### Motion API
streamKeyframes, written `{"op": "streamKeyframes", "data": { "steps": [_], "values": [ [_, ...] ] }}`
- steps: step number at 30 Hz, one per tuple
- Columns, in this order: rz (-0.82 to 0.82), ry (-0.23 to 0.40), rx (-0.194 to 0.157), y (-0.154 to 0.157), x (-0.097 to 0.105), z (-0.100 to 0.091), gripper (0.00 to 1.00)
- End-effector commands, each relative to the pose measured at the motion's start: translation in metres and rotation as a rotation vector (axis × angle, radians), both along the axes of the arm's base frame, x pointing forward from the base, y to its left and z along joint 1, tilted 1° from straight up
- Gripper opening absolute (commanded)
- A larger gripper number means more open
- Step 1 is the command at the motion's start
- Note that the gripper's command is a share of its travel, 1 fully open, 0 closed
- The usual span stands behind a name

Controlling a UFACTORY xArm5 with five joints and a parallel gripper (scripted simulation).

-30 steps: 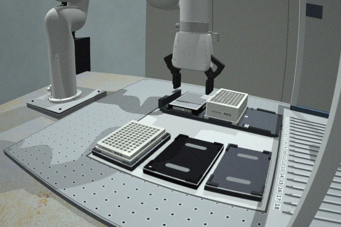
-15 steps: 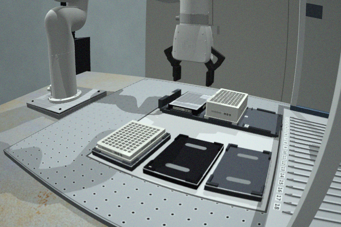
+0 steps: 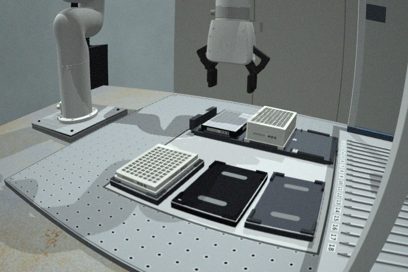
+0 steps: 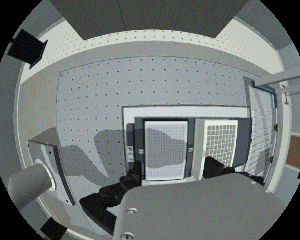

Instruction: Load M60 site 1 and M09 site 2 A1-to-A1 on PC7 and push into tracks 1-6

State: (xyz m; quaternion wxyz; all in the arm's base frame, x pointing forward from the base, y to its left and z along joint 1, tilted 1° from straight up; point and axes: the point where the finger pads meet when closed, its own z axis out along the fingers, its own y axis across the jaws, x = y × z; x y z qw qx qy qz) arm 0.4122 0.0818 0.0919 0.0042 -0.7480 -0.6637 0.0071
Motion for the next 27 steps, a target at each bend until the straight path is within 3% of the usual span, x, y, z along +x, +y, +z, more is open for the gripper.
{"op": "streamKeyframes", "data": {
  "steps": [1,20,27],
  "values": [
    [0.0,0.0,0.015,0.0,0.001,0.006,1.0],
    [0.0,0.0,0.015,0.0,0.002,0.035,1.0],
    [0.0,0.0,0.015,0.0,0.002,0.036,1.0]
  ]
}}
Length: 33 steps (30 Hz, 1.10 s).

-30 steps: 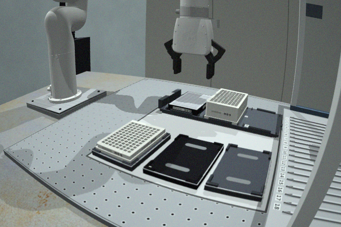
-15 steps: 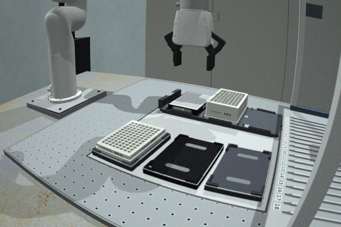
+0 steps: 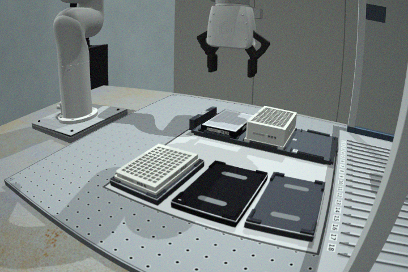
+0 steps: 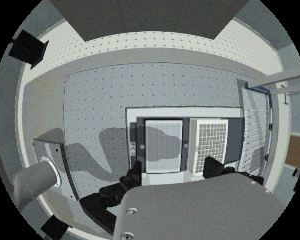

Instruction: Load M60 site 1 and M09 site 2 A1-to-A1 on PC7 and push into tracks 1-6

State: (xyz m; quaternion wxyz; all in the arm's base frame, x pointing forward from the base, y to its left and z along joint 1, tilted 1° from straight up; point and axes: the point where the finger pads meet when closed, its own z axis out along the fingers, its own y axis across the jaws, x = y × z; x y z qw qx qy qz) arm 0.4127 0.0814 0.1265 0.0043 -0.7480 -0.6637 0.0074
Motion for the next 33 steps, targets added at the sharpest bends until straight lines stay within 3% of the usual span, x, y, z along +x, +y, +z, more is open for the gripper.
{"op": "streamKeyframes", "data": {
  "steps": [1,7,33],
  "values": [
    [0.0,0.0,0.015,0.0,0.001,0.001,1.0],
    [0.0,0.0,0.015,0.0,0.001,0.001,1.0],
    [0.03,-0.001,0.014,-0.094,0.075,-0.01,1.0]
  ]
}}
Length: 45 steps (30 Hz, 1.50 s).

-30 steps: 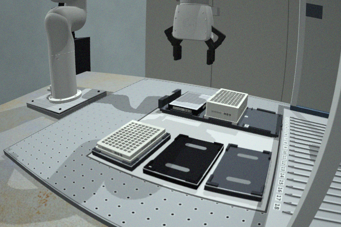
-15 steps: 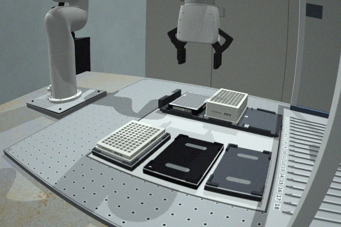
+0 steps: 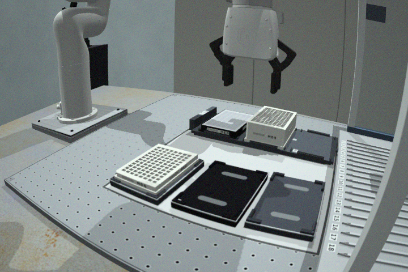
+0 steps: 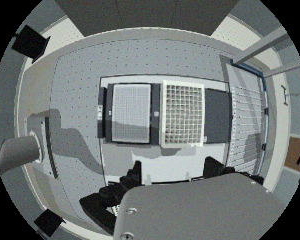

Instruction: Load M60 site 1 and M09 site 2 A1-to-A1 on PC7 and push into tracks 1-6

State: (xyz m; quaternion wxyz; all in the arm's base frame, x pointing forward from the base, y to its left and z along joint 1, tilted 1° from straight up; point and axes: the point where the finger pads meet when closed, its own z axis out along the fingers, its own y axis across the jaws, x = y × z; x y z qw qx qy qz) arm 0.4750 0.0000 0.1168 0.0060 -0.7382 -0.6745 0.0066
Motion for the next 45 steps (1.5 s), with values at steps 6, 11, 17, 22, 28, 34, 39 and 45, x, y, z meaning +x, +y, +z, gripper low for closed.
{"op": "streamKeyframes", "data": {
  "steps": [6,11,17,22,28,34,39,45],
  "values": [
    [0.001,-0.002,0.011,-0.029,0.025,-0.002,1.0],
    [0.001,-0.002,0.011,-0.033,0.028,-0.003,1.0],
    [0.001,-0.002,0.011,-0.033,0.028,-0.003,1.0],
    [0.001,-0.002,0.011,-0.033,0.028,-0.004,1.0],
    [0.001,-0.002,0.011,-0.033,0.028,-0.013,1.0],
    [0.001,-0.002,0.011,-0.033,0.028,-0.023,1.0],
    [0.001,-0.002,0.011,-0.033,0.027,-0.029,1.0],
    [0.001,-0.002,0.011,-0.033,0.027,-0.038,1.0]
  ]
}}
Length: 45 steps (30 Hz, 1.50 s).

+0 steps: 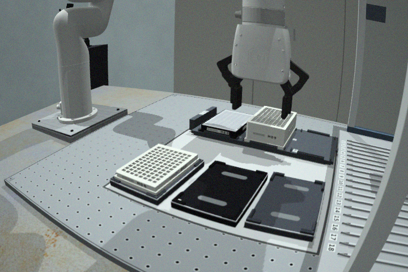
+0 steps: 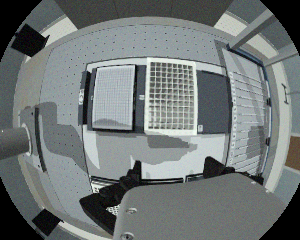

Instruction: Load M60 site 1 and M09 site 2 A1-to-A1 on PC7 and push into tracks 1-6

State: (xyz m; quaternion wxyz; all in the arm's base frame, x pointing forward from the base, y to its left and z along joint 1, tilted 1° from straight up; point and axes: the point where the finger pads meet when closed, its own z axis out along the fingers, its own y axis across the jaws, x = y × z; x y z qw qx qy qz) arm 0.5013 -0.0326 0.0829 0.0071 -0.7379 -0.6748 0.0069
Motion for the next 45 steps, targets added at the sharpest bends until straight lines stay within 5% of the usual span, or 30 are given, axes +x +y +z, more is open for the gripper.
{"op": "streamKeyframes", "data": {
  "steps": [1,45],
  "values": [
    [0.0,-0.004,0.009,0.0,0.001,-0.005,1.0],
    [0.0,-0.004,0.009,0.001,0.0,-0.064,1.0]
  ]
}}
